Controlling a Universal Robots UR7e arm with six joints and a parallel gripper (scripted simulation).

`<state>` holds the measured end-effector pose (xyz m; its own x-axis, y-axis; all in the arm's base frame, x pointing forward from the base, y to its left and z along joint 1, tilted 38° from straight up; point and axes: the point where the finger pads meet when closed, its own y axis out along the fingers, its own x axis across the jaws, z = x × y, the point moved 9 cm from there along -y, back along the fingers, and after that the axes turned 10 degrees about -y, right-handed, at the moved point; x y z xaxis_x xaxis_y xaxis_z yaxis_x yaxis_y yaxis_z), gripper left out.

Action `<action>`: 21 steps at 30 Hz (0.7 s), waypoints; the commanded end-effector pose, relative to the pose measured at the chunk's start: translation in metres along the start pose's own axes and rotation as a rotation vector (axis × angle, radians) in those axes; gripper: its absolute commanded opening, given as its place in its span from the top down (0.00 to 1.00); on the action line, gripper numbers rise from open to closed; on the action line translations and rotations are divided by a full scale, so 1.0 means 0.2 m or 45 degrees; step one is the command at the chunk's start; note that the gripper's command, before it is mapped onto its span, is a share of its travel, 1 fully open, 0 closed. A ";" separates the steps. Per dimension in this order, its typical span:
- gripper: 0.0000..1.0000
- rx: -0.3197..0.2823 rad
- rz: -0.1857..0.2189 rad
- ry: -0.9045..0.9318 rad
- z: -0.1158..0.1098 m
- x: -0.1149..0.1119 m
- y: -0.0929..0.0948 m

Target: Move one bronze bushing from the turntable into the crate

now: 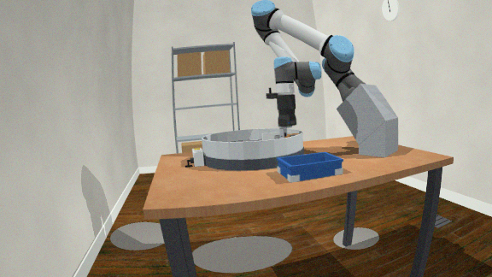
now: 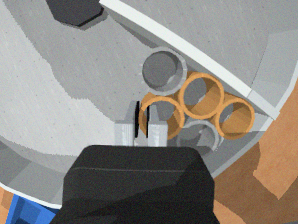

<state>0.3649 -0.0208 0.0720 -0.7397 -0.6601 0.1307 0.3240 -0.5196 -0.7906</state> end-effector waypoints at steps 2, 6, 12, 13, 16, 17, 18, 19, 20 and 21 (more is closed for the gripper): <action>1.00 0.001 0.001 0.000 0.00 -0.01 0.00; 1.00 0.001 0.001 0.000 0.00 -0.02 0.00; 1.00 0.001 0.001 0.000 0.00 -0.02 0.00; 1.00 0.001 0.001 0.000 0.00 -0.02 0.00; 1.00 0.001 0.001 0.000 0.00 -0.02 0.00; 1.00 0.001 0.001 0.000 0.00 -0.02 0.00; 1.00 0.001 0.001 0.000 0.00 -0.02 -0.01; 1.00 0.001 0.001 0.000 0.00 -0.02 -0.02; 1.00 0.001 0.001 0.000 0.00 -0.02 -0.02; 1.00 0.001 0.001 0.000 0.00 -0.02 -0.03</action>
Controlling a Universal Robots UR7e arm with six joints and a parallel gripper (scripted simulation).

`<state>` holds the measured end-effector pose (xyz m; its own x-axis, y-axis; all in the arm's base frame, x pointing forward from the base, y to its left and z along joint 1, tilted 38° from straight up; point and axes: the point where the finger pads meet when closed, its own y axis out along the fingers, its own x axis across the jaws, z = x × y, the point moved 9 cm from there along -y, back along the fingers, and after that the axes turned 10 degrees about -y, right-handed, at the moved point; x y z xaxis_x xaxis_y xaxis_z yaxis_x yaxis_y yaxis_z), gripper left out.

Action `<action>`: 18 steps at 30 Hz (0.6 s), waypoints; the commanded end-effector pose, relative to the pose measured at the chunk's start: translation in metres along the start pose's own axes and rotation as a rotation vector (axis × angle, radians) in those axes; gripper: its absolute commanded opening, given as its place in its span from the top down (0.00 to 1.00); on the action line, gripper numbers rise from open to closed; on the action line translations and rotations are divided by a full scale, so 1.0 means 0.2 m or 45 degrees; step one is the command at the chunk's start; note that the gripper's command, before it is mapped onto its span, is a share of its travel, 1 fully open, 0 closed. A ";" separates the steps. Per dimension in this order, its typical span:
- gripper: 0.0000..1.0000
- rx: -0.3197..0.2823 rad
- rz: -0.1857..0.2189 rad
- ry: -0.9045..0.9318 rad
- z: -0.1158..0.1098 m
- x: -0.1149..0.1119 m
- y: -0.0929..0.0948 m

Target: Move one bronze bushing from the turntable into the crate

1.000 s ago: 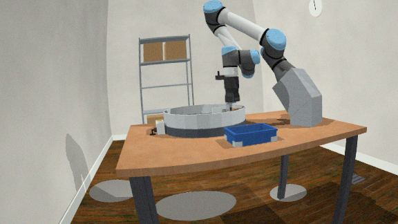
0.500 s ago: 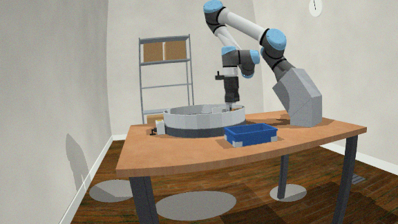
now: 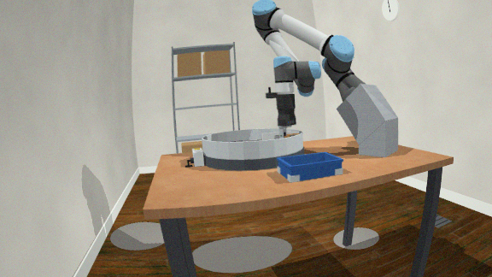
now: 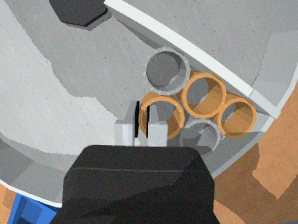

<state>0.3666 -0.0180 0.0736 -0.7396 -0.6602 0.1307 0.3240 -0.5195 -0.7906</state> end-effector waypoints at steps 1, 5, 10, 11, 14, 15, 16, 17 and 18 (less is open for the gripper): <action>1.00 0.001 0.001 0.000 0.00 0.00 -0.03; 1.00 0.001 0.001 0.000 0.00 0.00 -0.03; 1.00 0.001 0.001 0.000 0.00 0.00 -0.03; 1.00 0.001 0.001 0.000 0.00 0.00 -0.03; 1.00 0.001 0.001 0.000 0.00 0.00 -0.04; 1.00 0.001 0.001 0.000 0.00 0.00 -0.04; 1.00 0.001 0.001 0.000 0.00 0.00 -0.05; 1.00 0.001 0.001 0.000 0.00 0.00 -0.06; 1.00 0.001 0.001 0.000 0.00 0.00 -0.07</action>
<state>0.3638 -0.0136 0.0804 -0.7396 -0.6603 0.1306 0.3242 -0.5196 -0.7905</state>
